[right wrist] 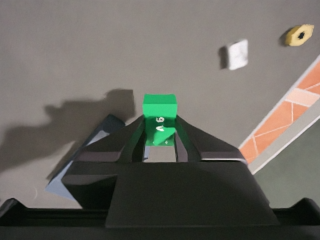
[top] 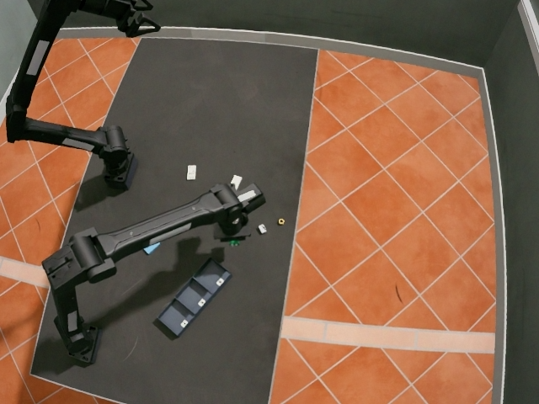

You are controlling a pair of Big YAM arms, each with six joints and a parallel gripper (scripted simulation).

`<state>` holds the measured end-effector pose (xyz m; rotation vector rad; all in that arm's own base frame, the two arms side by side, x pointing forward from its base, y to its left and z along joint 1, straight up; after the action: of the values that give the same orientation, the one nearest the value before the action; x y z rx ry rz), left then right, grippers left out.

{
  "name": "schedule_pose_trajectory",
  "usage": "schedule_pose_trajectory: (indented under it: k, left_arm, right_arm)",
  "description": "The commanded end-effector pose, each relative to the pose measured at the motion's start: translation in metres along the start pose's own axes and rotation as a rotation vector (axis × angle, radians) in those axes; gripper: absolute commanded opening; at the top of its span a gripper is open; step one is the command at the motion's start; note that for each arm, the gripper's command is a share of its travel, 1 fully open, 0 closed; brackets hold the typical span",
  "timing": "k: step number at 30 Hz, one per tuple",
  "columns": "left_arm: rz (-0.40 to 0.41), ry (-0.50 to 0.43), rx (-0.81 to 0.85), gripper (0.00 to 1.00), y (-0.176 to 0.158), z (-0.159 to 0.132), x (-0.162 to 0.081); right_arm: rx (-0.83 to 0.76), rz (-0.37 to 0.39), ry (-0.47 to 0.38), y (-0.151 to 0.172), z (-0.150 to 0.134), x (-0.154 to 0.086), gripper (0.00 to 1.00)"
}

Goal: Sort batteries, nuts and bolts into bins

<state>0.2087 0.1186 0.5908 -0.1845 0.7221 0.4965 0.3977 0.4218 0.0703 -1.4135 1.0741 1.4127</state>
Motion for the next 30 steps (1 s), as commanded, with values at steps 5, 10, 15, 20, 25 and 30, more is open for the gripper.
schedule_pose_trajectory:
  k: [5,10,15,20,25,30]
  left_arm:
    - [0.0,-0.053,0.009,1.0,0.001,0.01,-0.026]
    - [0.0,-0.053,0.009,1.0,0.001,0.01,-0.026]
    - [0.0,-0.053,0.009,1.0,0.001,0.01,-0.026]
    - [0.0,-0.053,0.009,1.0,0.001,0.01,-0.026]
    - [0.0,-0.053,0.009,1.0,0.001,0.01,-0.026]
    - [0.0,-0.053,0.009,1.0,0.001,0.01,-0.026]
  right_arm:
    - [0.001,-0.043,-0.028,0.011,-0.027,-0.018,0.21]
    - [0.001,-0.042,-0.026,0.032,-0.048,-0.016,0.21]
    - [0.001,-0.042,-0.025,0.053,-0.07,-0.014,0.21]
    - [0.001,-0.041,-0.024,0.069,-0.087,-0.013,0.21]
    - [0.001,-0.04,-0.023,0.086,-0.104,-0.012,0.21]
    - [0.001,-0.039,-0.022,0.107,-0.126,-0.01,0.21]
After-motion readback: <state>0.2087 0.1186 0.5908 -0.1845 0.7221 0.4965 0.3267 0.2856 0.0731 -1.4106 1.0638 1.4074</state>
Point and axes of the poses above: on each arm, the point where the finger pads meet when closed, its own x axis out along the fingers, its own y axis across the jaws, z = x × y, the point moved 2 cm from there along -x, back along the fingers, and after that the axes turned 1 degree about x, right-handed, at the moved point
